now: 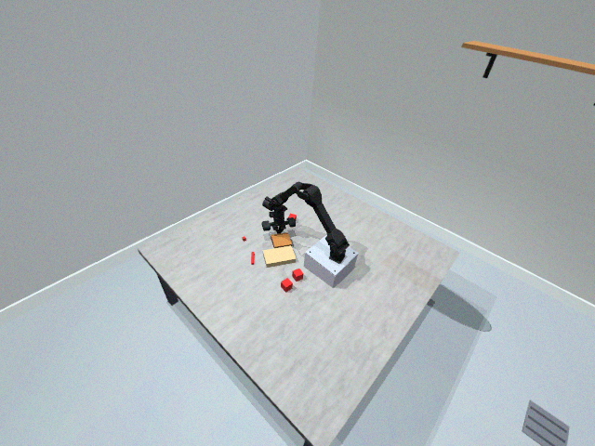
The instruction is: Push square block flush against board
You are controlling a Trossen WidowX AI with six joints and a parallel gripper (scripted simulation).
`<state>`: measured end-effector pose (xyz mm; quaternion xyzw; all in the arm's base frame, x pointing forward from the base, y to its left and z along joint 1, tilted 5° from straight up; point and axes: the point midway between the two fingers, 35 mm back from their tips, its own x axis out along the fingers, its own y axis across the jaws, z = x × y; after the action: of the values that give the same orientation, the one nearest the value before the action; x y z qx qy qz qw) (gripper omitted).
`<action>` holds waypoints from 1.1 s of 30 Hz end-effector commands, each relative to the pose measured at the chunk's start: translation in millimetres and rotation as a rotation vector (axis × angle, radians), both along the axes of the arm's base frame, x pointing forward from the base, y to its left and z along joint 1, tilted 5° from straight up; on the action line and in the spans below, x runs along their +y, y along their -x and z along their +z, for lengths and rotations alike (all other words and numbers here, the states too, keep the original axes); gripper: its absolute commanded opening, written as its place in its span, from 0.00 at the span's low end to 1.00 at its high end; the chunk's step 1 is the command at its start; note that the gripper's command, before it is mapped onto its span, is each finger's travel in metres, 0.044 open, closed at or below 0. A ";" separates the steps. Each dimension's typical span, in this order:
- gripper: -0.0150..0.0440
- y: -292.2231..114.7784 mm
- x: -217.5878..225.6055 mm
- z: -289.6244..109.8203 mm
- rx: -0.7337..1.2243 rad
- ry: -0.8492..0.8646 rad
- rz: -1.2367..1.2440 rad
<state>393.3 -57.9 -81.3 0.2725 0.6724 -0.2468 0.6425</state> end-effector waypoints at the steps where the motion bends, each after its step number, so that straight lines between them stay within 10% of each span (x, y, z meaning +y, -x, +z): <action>1: 0.25 4.2 6.3 2.3 -0.004 -0.002 -0.001; 33: 0.25 -6.4 -1.0 2.1 -0.005 -0.002 -0.001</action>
<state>397.8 -55.2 -74.3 0.2750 0.6666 -0.2460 0.6478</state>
